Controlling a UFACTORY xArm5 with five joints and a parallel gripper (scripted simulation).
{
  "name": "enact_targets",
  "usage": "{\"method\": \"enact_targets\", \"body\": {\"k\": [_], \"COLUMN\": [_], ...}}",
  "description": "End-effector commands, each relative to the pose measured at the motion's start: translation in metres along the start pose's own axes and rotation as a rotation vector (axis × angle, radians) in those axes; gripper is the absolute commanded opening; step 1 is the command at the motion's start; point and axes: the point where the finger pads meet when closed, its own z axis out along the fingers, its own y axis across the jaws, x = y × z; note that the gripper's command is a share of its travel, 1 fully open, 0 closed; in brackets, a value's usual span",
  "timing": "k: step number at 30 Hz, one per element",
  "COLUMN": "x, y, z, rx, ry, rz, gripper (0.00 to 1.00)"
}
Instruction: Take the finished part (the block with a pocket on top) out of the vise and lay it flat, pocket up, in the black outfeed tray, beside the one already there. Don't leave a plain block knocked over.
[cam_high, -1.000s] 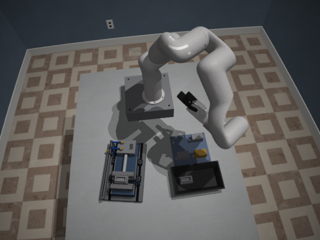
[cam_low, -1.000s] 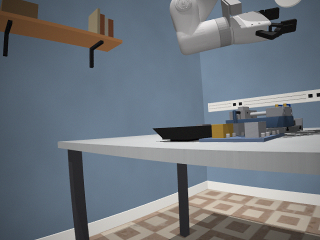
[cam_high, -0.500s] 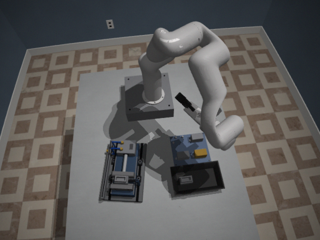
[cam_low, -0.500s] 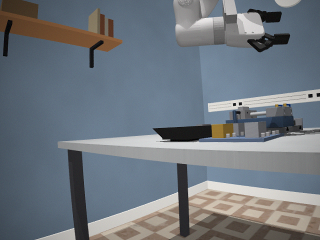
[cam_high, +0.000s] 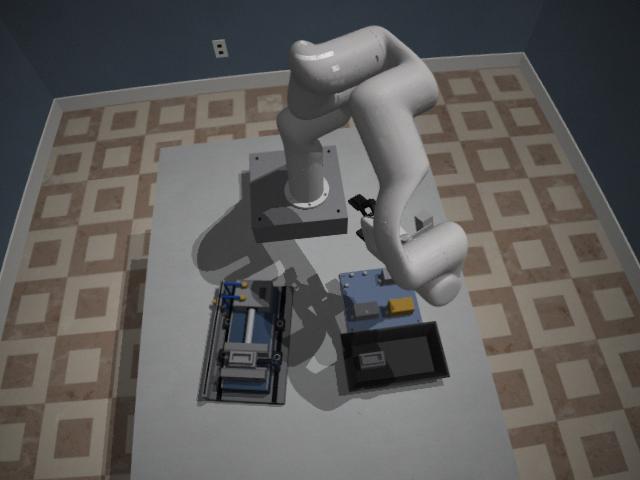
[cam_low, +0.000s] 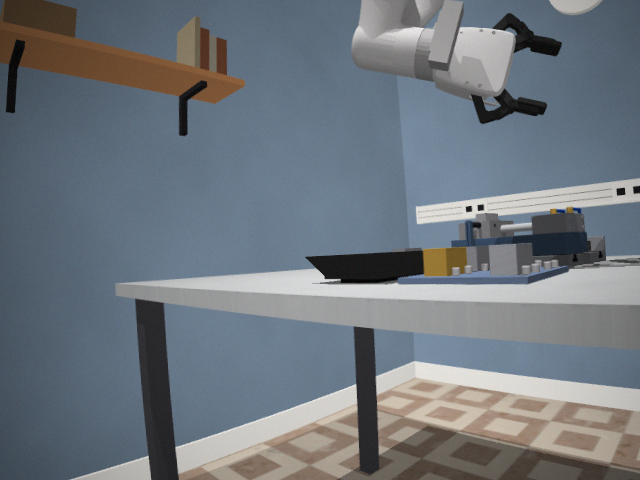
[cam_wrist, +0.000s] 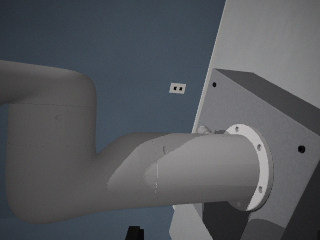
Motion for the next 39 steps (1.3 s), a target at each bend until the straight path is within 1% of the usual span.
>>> {"method": "enact_targets", "body": {"k": [1, 2, 3, 4, 5, 6, 7, 8, 11, 12, 13, 15, 16, 17, 18, 19, 20, 21, 22, 23, 24, 25, 28, 29, 30, 31, 32, 33, 34, 35, 36, 37, 38, 39], "x": [-0.012, -0.012, -0.017, -0.017, -0.023, -0.023, -0.029, -0.029, -0.029, -0.036, -0.042, -0.042, -0.050, -0.050, -0.050, -0.057, -0.057, -0.066, -0.066, -0.066, -0.074, -0.074, -0.074, -0.083, -0.093, -0.093, -0.093, -0.102, -0.102, -0.102, -0.112, -0.112, -0.112, -0.122], "y": [0.009, 0.009, 0.012, 0.012, 0.015, 0.015, 0.018, 0.018, 0.018, 0.020, 0.022, 0.022, 0.023, 0.023, 0.023, 0.024, 0.024, 0.023, 0.023, 0.023, 0.023, 0.023, 0.023, 0.021, 0.019, 0.019, 0.019, 0.016, 0.016, 0.016, 0.011, 0.011, 0.011, 0.006], "z": [-0.010, -0.010, -0.014, -0.014, -0.019, -0.019, -0.025, -0.025, -0.025, -0.031, -0.038, -0.038, -0.045, -0.045, -0.045, -0.052, -0.052, -0.060, -0.060, -0.060, -0.068, -0.068, -0.068, -0.076, -0.084, -0.084, -0.084, -0.093, -0.093, -0.093, -0.101, -0.101, -0.101, -0.109], "rx": [-0.145, -0.145, -0.196, -0.196, -0.242, -0.246, -0.280, -0.296, -0.296, -0.346, -0.387, -0.394, -0.430, -0.441, -0.441, -0.482, -0.486, -0.511, -0.528, -0.529, -0.557, -0.570, -0.570, -0.608, -0.631, -0.641, -0.643, -0.660, -0.674, -0.676, -0.695, -0.705, -0.705, -0.725], "ry": [0.050, 0.050, 0.076, 0.076, 0.104, 0.106, 0.132, 0.141, 0.141, 0.181, 0.219, 0.225, 0.264, 0.273, 0.273, 0.323, 0.327, 0.365, 0.385, 0.385, 0.433, 0.448, 0.448, 0.516, 0.568, 0.584, 0.588, 0.635, 0.662, 0.665, 0.723, 0.746, 0.746, 0.814], "rz": [0.204, 0.204, 0.286, 0.286, 0.363, 0.370, 0.430, 0.457, 0.457, 0.546, 0.624, 0.636, 0.710, 0.728, 0.728, 0.815, 0.821, 0.881, 0.914, 0.915, 0.984, 1.009, 1.009, 1.102, 1.166, 1.188, 1.194, 1.247, 1.281, 1.285, 1.348, 1.373, 1.373, 1.442], "gripper": [1.00, 1.00, 1.00, 1.00, 1.00, 1.00, 1.00, 1.00, 1.00, 1.00, 1.00, 1.00, 1.00, 1.00, 1.00, 1.00, 1.00, 1.00, 1.00, 1.00, 1.00, 1.00, 1.00, 1.00, 1.00, 1.00, 1.00, 1.00, 1.00, 1.00, 1.00, 1.00, 1.00, 1.00]}}
